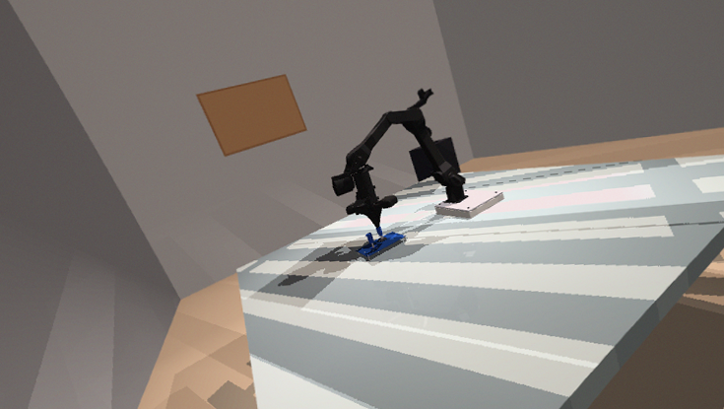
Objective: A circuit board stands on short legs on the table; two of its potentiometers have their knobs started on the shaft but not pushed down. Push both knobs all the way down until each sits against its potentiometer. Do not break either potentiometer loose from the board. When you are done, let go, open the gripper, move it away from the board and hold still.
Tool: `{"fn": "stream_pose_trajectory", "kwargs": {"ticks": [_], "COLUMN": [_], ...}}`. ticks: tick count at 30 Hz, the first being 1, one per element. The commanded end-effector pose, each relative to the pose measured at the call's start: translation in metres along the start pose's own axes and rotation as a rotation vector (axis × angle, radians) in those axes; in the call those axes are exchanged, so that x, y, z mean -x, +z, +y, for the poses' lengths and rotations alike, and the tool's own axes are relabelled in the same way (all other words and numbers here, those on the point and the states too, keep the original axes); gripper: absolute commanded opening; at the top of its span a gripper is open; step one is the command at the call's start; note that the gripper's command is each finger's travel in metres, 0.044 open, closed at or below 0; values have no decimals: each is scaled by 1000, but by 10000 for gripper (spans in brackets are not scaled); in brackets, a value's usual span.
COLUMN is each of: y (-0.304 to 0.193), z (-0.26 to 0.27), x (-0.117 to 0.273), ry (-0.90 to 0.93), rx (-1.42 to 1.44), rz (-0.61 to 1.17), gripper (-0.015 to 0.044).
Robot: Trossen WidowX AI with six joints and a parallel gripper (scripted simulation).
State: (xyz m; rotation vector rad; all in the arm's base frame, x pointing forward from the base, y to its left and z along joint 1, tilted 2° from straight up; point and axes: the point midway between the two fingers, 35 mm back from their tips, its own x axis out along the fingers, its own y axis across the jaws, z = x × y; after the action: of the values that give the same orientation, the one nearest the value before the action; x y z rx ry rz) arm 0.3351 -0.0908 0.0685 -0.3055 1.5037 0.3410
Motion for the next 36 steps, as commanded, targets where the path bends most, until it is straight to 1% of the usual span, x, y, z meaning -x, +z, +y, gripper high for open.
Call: {"fn": "stream_pose_trajectory", "kwargs": {"ticks": [1, 36], "y": [1, 1], "z": [-1, -1], "x": [-12, -17], "ry": [6, 6], "rx": [0, 0], "rz": [9, 9], "gripper": [0, 0]}}
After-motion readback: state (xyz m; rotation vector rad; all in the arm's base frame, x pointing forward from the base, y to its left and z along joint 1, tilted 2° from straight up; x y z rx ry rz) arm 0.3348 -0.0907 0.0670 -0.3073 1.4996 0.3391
